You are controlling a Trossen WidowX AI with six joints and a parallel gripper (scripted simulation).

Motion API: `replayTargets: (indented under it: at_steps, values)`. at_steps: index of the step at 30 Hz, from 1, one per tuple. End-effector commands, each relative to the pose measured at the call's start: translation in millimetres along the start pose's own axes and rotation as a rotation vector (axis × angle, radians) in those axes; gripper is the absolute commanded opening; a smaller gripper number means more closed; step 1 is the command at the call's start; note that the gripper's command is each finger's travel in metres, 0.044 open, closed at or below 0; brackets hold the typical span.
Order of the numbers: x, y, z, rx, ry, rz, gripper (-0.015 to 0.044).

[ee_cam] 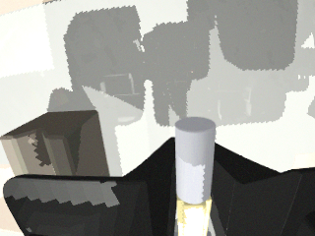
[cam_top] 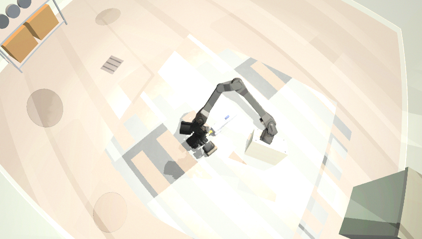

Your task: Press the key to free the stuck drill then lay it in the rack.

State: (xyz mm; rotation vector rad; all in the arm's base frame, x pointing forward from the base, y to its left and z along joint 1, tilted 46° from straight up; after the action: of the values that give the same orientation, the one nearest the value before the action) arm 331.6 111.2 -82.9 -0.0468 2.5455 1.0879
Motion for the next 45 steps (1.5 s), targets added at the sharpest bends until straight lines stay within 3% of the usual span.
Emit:
replayTargets:
  at_steps: [1, 45]
  values:
    - [-1, 1, 8, -0.005, -0.005, -0.001, 0.0000]
    - [1, 24, 18, -0.007, -0.006, -0.001, 0.0000]
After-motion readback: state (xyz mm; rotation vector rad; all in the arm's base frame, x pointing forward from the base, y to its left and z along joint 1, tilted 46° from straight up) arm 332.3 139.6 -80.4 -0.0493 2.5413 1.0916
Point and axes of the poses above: the point midway between the two fingers, 35 mm back from their tips, its own y axis back along the fingers, its own x axis across the jaws, z = x × y, the point moved 10 cm from there along y, back along the fingers, and after that the axes turned 1 degree about -y, right-handed, at the moved point
